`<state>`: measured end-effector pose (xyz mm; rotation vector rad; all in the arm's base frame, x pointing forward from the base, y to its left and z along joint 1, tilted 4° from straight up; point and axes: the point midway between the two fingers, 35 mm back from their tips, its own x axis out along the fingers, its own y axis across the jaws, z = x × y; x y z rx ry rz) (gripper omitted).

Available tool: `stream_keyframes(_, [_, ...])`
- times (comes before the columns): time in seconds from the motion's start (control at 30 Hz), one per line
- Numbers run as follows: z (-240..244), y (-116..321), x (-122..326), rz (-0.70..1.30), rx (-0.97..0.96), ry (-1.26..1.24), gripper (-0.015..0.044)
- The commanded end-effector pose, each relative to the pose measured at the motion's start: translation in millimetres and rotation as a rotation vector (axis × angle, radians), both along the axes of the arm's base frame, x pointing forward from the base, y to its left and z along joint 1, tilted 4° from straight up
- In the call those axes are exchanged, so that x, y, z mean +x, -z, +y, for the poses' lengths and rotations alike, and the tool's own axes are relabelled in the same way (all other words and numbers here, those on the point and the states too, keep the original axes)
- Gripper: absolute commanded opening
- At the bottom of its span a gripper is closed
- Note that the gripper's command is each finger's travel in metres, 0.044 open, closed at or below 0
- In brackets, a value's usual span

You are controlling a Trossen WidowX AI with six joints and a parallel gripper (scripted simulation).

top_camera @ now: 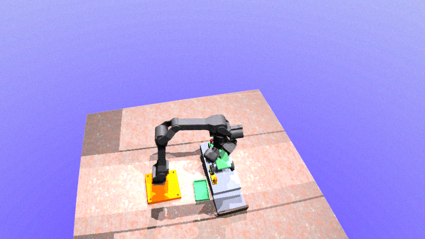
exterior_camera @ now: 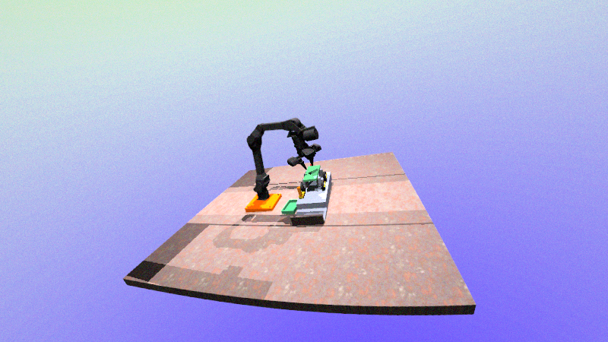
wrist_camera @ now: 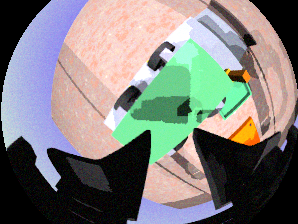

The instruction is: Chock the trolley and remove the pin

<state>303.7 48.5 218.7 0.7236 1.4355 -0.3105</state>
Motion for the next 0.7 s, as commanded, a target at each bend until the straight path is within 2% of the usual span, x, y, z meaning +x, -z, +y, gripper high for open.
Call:
stream_keyframes(0.0, [15.9, -1.2, -1.8, 0.053, 0.036, 0.123, 0.0190])
stream_keyframes(0.5, [76.3, -11.4, -20.9, 0.278, 0.135, 0.644, 0.0190])
stream_keyframes(0.67, [78.9, -11.9, -22.0, 0.289, 0.138, 0.667, 0.0190])
